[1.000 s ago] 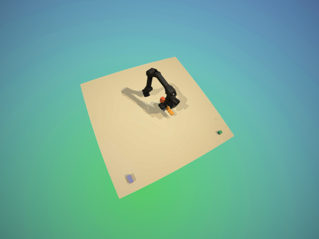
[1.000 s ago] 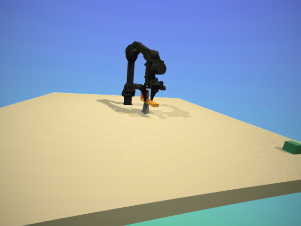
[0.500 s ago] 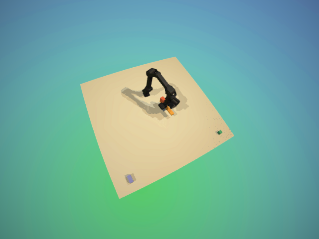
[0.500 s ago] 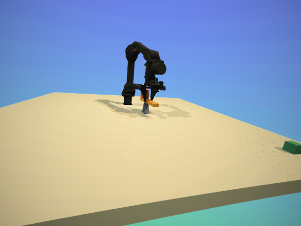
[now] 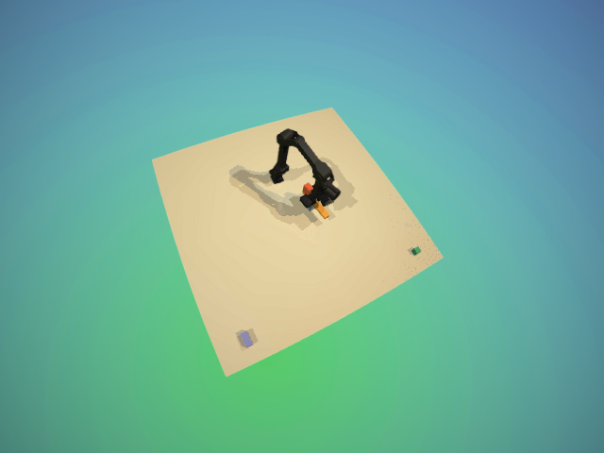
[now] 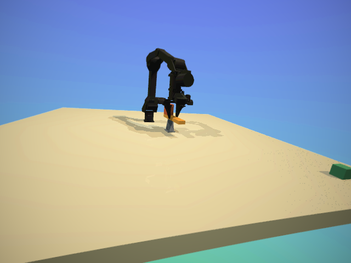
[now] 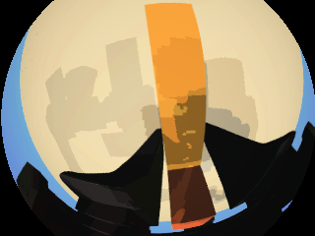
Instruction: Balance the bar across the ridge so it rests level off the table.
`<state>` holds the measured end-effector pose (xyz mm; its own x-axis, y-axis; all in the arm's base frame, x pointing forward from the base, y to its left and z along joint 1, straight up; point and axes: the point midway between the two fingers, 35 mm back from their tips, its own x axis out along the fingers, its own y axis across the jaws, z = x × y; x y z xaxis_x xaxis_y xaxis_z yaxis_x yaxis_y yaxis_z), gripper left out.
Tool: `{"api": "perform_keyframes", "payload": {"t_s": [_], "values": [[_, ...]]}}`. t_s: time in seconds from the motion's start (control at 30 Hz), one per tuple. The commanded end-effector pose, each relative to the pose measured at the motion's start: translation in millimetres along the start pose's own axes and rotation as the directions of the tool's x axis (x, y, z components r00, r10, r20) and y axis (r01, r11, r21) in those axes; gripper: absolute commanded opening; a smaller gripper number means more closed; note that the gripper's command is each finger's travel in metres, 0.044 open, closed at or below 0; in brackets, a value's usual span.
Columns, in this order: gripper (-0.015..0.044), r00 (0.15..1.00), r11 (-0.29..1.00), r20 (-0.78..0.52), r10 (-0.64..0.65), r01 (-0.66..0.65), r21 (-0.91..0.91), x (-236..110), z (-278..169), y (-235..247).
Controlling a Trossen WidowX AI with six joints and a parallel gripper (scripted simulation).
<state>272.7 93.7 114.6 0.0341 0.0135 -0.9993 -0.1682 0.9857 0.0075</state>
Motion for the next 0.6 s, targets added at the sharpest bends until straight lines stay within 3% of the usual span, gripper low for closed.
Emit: {"api": "perform_keyframes", "payload": {"t_s": [0.0,0.57], "values": [[0.0171,1.000,1.000,0.000,0.000,0.000,0.000,0.1,-0.1,0.0],[0.0185,1.000,1.000,0.000,0.000,0.000,0.000,0.1,-0.1,0.0]]}}
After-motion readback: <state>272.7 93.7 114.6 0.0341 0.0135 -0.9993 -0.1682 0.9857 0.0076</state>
